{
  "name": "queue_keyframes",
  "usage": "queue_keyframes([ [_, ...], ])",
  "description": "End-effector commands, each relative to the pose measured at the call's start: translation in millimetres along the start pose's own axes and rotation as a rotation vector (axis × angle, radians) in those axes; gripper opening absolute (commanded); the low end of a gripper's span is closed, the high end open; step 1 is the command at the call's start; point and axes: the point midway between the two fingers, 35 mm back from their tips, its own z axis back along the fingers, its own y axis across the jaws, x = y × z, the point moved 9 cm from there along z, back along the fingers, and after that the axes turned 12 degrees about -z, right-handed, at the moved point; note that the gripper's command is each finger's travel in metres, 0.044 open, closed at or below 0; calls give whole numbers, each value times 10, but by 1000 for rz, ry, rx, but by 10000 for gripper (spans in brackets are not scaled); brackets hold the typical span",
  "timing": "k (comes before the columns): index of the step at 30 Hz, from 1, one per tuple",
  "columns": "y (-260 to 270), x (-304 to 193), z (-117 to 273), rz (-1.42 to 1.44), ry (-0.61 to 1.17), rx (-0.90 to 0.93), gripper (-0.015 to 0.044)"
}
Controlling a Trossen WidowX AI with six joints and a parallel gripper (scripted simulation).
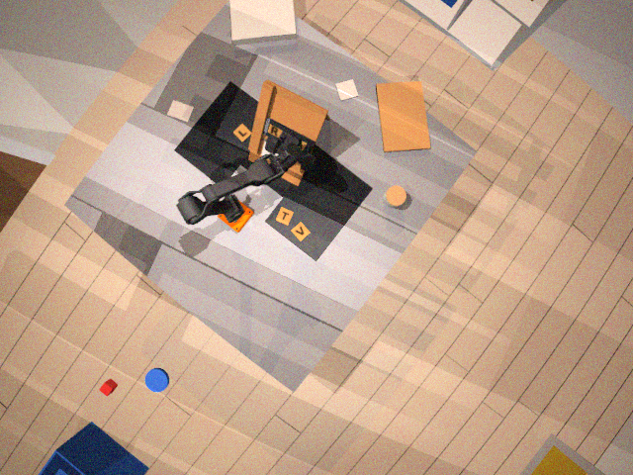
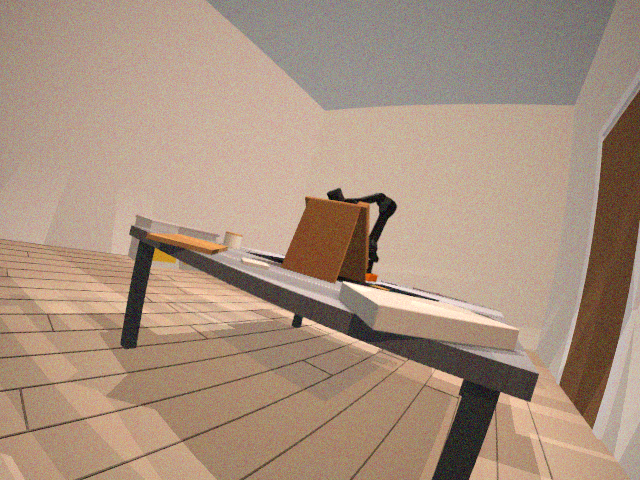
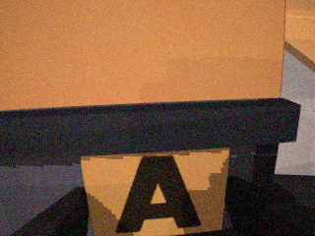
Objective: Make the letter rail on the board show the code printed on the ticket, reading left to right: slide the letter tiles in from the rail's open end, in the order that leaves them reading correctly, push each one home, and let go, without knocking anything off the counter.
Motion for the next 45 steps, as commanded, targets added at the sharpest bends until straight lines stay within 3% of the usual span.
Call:
queue_keyframes([
  [1, 34, 1, 8, -1, -6, -2, 0],
  [45, 289, -57, 2, -3, -6, 0, 0],
])
